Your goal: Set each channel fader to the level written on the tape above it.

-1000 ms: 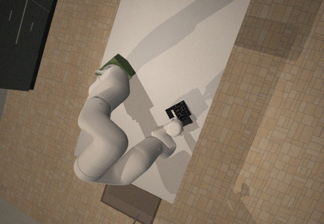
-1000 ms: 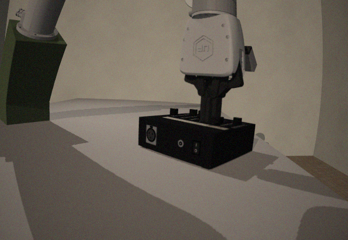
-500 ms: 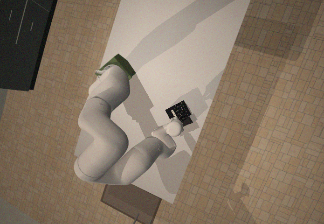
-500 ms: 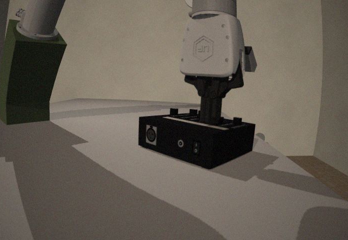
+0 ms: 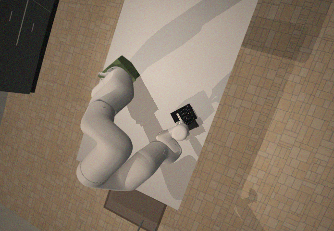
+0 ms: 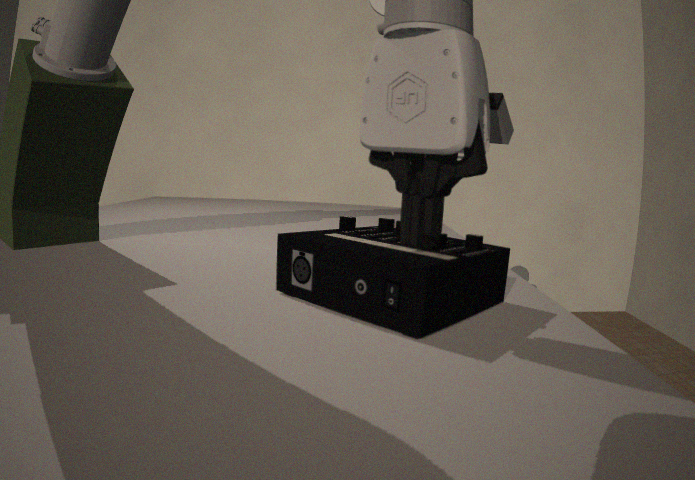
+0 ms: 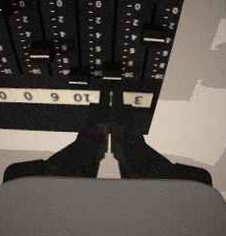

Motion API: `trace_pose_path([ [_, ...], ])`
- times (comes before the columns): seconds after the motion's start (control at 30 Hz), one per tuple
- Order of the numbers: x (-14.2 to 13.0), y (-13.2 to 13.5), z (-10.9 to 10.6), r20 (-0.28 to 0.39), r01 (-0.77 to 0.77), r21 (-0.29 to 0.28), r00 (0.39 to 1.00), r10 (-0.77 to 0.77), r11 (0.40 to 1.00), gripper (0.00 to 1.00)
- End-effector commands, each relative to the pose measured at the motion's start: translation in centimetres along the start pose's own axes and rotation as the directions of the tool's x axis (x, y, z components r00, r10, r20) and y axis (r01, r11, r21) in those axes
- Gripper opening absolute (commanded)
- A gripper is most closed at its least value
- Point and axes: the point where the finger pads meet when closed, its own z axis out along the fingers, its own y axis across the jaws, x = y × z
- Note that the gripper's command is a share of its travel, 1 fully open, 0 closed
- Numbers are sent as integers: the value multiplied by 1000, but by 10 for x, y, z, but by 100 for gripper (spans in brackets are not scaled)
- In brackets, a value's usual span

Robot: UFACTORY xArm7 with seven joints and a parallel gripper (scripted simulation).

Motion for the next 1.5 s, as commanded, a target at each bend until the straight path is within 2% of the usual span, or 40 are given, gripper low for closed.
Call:
trace_pose_path([
  [0.0, 1, 1, -1, -1, 0, -2, 1000, 0, 1000, 0],
  [1.47, 21, 1, -1, -1, 0, -2, 1000, 0, 1000, 0],
])
